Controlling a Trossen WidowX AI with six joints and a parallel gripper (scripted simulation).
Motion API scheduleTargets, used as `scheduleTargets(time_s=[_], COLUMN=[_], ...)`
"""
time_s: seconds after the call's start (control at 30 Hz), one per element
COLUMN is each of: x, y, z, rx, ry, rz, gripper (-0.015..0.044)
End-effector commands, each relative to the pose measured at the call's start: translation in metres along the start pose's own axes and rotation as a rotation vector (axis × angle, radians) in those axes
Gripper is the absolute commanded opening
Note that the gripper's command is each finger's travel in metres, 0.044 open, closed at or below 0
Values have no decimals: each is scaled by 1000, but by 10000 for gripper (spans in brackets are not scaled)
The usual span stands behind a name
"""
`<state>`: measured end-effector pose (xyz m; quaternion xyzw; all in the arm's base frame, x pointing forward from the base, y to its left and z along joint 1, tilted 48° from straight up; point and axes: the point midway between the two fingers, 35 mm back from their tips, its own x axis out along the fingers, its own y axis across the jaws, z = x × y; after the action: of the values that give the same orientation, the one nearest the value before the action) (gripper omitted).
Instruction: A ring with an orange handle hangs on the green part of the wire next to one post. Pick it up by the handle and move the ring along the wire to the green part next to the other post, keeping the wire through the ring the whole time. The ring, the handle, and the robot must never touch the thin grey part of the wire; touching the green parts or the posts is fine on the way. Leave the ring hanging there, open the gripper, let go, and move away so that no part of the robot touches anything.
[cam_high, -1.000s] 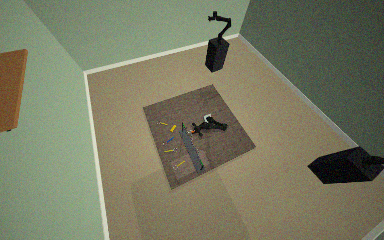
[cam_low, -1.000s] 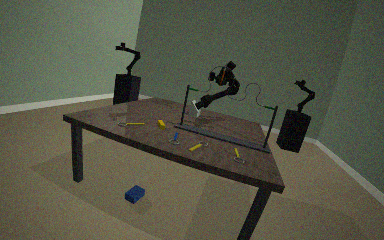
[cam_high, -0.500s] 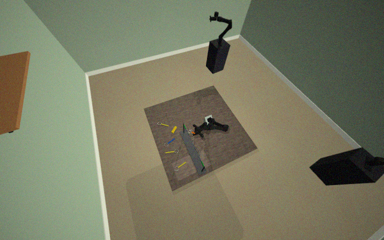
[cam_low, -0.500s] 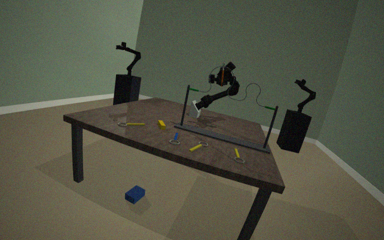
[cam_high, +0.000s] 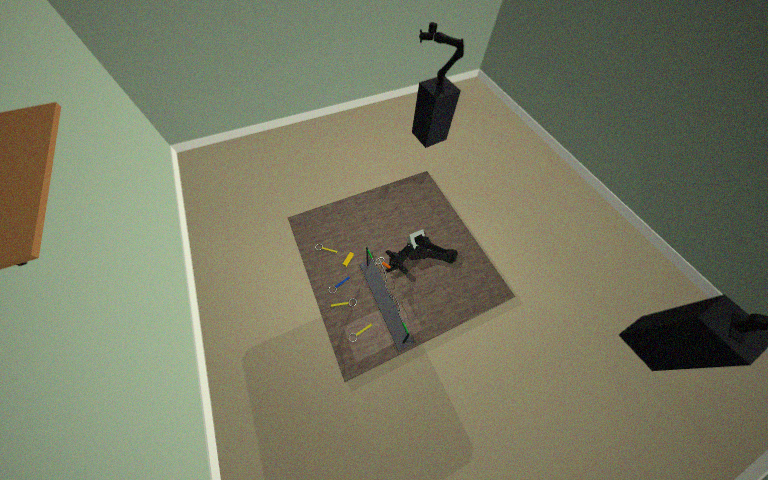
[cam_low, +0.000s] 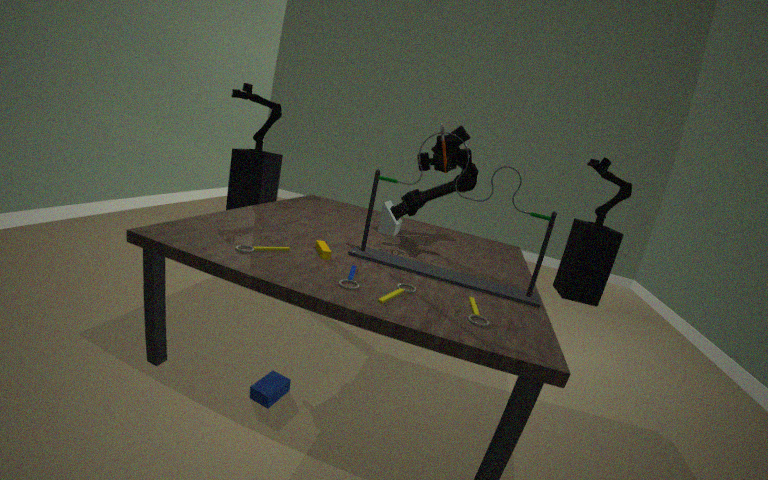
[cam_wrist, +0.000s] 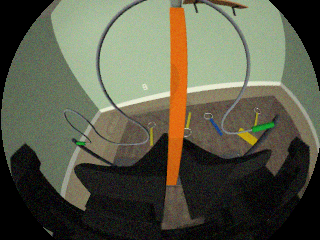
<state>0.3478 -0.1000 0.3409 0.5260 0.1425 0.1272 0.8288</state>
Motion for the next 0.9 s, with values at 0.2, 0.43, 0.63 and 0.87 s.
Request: scheduleTargets(time_s=[0.2,0.43,0.63,0.87], x=[0,0,3,11], y=[4,7,9,12], z=[-1,0,0,1], rx=[107,183,246,320], ry=[-12,-22,-51,-126], rz=[61,102,134,166], gripper=[-150,-150,-150,-150])
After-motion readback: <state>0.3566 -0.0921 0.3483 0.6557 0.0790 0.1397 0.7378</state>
